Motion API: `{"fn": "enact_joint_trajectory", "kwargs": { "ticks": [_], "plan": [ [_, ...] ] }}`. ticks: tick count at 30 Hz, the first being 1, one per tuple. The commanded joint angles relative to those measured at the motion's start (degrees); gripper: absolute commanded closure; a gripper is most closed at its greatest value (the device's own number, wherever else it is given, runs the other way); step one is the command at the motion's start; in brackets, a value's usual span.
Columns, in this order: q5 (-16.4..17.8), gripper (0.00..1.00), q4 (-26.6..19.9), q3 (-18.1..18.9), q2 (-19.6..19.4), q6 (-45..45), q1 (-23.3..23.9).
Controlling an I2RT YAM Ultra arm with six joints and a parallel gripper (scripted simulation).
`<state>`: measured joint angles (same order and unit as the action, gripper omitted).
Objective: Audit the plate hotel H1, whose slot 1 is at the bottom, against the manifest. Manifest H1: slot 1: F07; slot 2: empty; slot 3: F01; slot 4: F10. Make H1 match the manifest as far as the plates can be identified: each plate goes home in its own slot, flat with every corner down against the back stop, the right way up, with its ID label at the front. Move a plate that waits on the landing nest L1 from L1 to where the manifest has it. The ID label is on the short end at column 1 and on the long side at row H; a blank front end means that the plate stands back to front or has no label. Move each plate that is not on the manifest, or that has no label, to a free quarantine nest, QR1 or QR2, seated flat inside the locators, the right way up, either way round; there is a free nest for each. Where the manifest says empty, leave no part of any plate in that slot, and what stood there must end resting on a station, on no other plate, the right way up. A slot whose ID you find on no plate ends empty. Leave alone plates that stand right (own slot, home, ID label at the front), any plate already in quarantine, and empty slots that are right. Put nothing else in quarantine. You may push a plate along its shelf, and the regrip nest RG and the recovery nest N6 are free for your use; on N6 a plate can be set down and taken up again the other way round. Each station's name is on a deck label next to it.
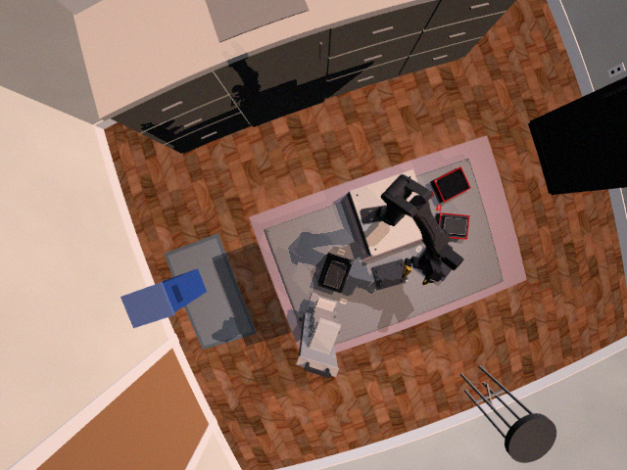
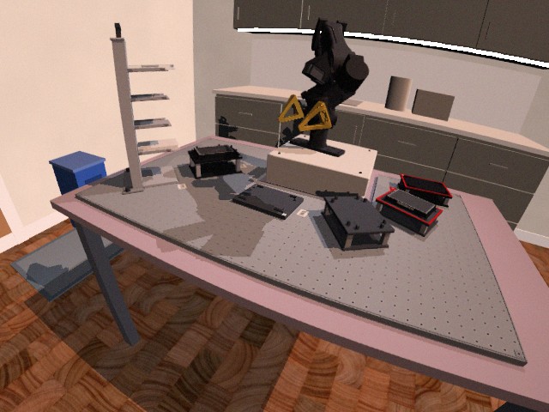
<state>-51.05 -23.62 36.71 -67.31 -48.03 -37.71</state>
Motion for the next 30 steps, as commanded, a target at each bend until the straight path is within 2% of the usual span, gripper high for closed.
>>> {"fn": "enact_joint_trajectory", "kwargs": {
  "ticks": [1, 13, 25, 27, 30],
  "plan": [
    [-0.64, 0.0, 0.19, 0.31, 0.19, -0.13, 0.02],
    [-0.63, 0.0, -5.05, 4.2, 1.58, -0.09, 0.05],
    [6.69, 0.0, 3.57, -0.5, 7.1, 12.55, 11.21],
    [6.69, 0.0, 3.57, -0.5, 7.1, 12.55, 11.21],
    [8.88, 0.0, 5.45, -1.38, 8.06, 15.41, 14.23]
  ]
}}
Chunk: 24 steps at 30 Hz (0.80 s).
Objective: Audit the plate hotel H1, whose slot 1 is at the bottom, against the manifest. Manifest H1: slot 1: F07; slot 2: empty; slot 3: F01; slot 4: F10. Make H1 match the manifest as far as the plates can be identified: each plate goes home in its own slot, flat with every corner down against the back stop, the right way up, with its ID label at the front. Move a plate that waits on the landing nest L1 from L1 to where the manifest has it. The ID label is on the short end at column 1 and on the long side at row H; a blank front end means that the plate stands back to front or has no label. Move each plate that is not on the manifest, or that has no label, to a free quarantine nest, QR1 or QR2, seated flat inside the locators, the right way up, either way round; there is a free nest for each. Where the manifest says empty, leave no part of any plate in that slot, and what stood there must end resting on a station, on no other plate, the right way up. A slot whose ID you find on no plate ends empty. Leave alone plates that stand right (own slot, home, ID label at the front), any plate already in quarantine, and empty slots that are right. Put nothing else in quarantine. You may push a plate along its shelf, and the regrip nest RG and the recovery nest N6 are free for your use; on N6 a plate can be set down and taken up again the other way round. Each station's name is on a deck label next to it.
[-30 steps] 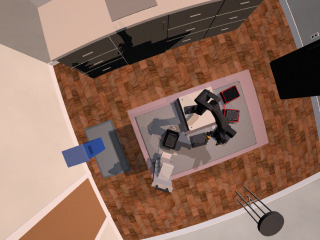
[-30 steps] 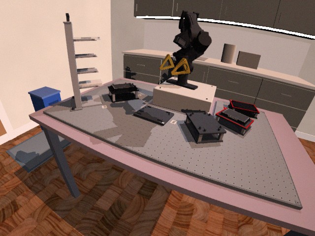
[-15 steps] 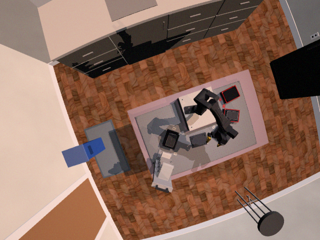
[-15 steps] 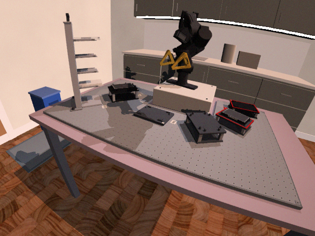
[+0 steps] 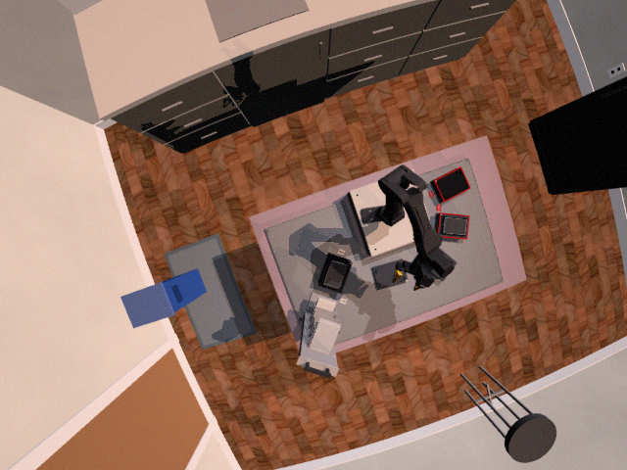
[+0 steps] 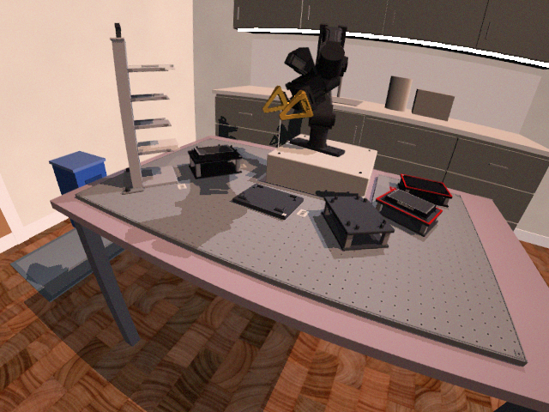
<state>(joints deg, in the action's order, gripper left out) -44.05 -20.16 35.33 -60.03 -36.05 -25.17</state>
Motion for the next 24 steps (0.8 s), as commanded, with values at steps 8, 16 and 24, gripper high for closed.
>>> {"fn": "enact_joint_trajectory", "kwargs": {
  "ticks": [8, 16, 24],
  "plan": [
    [8.1, 0.0, 5.94, -2.08, 3.23, 10.25, 9.83],
    [13.17, 0.0, 8.14, -3.37, 4.86, 14.84, 16.18],
    [20.4, 0.0, 10.78, -4.44, 5.85, 20.43, 24.95]
  ]
}}
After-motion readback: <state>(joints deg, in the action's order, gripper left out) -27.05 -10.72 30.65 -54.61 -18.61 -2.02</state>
